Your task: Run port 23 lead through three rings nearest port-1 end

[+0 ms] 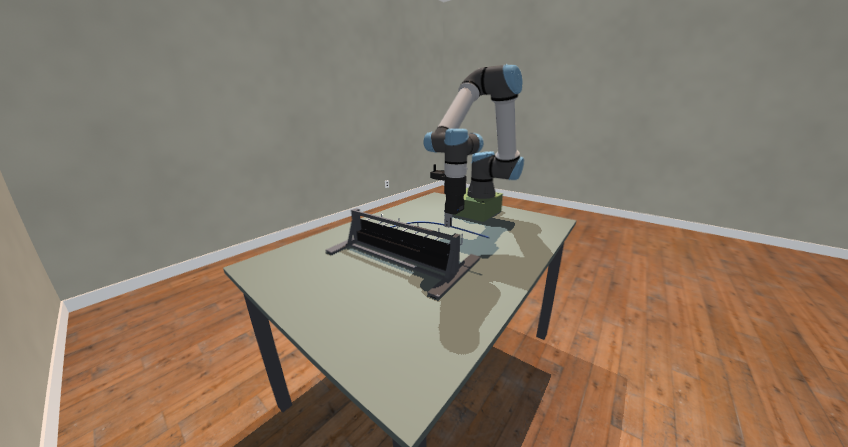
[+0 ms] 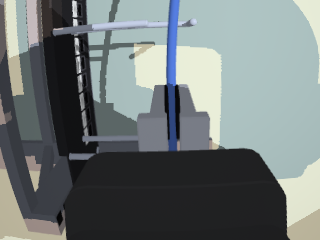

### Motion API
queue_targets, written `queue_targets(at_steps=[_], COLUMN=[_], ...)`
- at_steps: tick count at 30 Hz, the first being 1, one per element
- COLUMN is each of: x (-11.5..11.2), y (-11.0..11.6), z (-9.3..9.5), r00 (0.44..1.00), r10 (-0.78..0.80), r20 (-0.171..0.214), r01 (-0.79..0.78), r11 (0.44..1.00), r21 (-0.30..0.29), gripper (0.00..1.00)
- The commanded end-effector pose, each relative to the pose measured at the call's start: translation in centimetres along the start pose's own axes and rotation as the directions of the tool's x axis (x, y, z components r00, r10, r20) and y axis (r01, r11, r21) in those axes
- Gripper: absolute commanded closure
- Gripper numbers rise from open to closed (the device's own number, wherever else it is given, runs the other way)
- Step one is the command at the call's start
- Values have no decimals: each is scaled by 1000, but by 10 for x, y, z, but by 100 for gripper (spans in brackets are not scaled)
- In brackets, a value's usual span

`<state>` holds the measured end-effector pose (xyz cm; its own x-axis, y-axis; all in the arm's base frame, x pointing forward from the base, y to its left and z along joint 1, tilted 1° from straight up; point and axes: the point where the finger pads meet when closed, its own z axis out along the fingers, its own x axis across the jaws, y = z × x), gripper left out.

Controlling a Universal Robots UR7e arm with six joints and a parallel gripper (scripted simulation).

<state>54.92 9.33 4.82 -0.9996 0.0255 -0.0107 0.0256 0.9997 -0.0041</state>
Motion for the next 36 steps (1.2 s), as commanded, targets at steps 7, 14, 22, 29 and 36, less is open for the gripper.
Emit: queue_targets(at_steps=[7, 14, 22, 29, 36], x=[-1, -1, -1, -1, -1], y=[0, 0, 0, 0, 0], z=[19, 32, 40, 48, 51], r00=[1000, 1000, 1000, 1000, 1000], r10=[0, 0, 0, 0, 0], r20=[2, 2, 2, 2, 2], r01=[0, 0, 0, 0, 0], r11=[1000, 1000, 1000, 1000, 1000], r21=[0, 0, 0, 0, 0], gripper=[100, 100, 100, 100, 100])
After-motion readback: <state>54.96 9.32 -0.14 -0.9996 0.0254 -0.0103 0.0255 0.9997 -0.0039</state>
